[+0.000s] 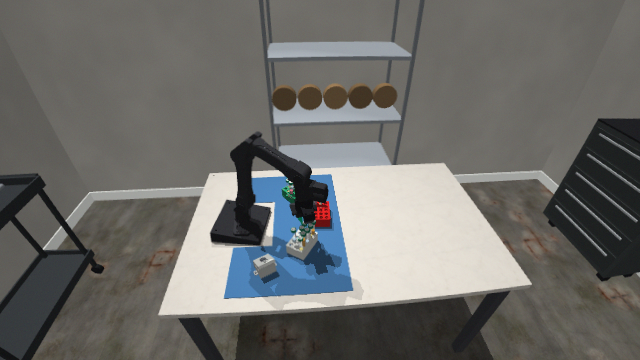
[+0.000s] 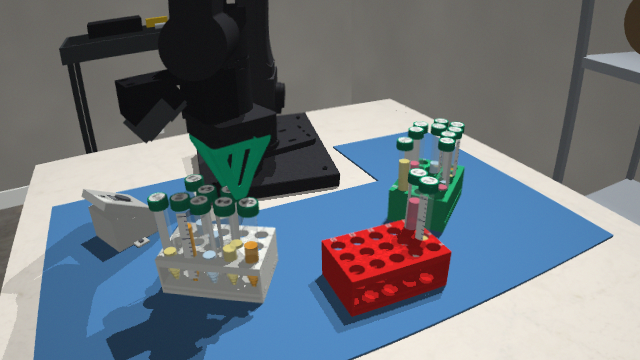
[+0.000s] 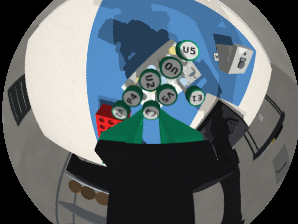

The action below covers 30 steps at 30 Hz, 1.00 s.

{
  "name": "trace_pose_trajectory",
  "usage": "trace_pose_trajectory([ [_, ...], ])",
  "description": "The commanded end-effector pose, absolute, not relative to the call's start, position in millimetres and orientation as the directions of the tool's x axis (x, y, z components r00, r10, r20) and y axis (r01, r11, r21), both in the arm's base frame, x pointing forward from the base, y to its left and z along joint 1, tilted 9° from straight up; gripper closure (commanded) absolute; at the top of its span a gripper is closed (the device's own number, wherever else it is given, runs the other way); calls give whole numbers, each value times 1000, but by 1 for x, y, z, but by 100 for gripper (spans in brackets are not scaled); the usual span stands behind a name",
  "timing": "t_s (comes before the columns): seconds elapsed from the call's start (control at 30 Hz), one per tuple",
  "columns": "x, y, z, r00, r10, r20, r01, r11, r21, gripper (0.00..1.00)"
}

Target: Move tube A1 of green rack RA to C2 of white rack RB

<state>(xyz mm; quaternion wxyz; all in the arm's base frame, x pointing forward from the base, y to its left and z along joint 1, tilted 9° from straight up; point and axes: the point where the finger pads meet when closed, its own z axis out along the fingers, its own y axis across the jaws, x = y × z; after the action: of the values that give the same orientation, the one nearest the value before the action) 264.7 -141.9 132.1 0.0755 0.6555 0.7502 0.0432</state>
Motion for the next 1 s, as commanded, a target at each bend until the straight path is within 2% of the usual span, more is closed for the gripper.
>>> trace_pose_trajectory([
  [0.0, 263, -143, 134, -127, 990, -66, 978, 136, 159, 100],
  [0.23, 263, -143, 134, -127, 990, -66, 978, 136, 159, 100],
  [0.27, 263, -143, 134, -127, 990, -66, 978, 136, 159, 76],
  [0.63, 263, -143, 134, -127, 990, -66, 978, 136, 159, 76],
  [0.67, 263, -143, 134, -127, 990, -66, 978, 136, 159, 70],
  [0.97, 263, -143, 134, -127, 990, -66, 978, 136, 159, 70],
])
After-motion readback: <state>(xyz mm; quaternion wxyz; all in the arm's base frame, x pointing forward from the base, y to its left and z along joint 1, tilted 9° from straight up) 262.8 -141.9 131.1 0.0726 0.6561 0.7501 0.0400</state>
